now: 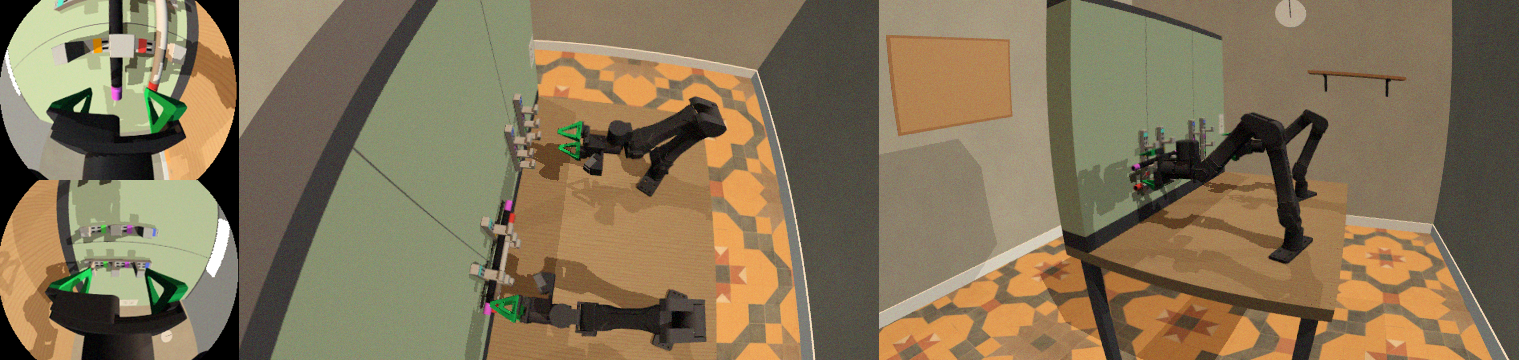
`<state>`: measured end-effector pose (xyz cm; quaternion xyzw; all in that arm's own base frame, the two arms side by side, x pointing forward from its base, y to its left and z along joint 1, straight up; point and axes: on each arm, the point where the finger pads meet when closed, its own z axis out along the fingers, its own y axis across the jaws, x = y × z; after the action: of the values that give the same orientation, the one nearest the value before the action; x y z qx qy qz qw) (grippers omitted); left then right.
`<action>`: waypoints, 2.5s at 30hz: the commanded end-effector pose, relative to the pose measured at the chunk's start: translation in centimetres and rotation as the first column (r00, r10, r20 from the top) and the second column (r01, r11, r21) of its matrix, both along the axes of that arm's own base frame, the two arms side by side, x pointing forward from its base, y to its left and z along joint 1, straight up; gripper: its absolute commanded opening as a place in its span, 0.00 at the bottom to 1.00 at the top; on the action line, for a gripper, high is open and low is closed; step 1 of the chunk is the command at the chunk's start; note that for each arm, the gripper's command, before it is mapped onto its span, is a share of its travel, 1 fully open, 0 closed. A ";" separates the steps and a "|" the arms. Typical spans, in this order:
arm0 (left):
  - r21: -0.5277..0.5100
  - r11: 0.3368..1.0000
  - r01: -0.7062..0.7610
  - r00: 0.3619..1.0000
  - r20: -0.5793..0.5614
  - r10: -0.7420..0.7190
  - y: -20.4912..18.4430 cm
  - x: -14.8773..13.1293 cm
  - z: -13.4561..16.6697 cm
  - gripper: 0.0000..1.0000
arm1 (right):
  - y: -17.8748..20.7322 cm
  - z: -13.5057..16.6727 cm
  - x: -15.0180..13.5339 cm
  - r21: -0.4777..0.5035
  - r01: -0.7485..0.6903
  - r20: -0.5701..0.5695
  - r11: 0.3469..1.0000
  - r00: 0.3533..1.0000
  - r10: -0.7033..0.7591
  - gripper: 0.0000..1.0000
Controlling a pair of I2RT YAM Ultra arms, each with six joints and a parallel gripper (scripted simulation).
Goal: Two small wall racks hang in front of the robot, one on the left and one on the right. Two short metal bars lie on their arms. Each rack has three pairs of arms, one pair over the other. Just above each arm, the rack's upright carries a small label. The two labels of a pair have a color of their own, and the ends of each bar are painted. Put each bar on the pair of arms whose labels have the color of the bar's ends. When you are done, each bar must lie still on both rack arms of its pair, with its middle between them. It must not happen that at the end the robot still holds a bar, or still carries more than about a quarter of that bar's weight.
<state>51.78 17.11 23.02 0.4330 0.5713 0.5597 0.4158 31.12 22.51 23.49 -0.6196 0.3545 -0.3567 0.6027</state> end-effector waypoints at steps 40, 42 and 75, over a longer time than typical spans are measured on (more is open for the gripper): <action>-0.001 1.000 -0.001 1.000 0.030 0.001 0.2 2.9 1.9 1.00 | -0.5 0.7 -0.2 0.022 0.002 0.009 1.000 1.000 -0.002 1.00; -0.001 1.000 -0.001 1.000 0.030 0.001 0.2 2.9 1.9 1.00 | -0.5 0.7 -0.2 0.022 0.002 0.009 1.000 1.000 -0.002 1.00; -0.001 1.000 -0.001 1.000 0.030 0.001 0.1 2.8 2.4 1.00 | -0.5 0.7 -0.2 0.022 0.002 0.009 1.000 1.000 -0.002 1.00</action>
<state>54.22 17.43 22.73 0.4367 0.5778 0.5539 0.4106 31.12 22.51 23.49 -0.6196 0.3545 -0.3567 0.6027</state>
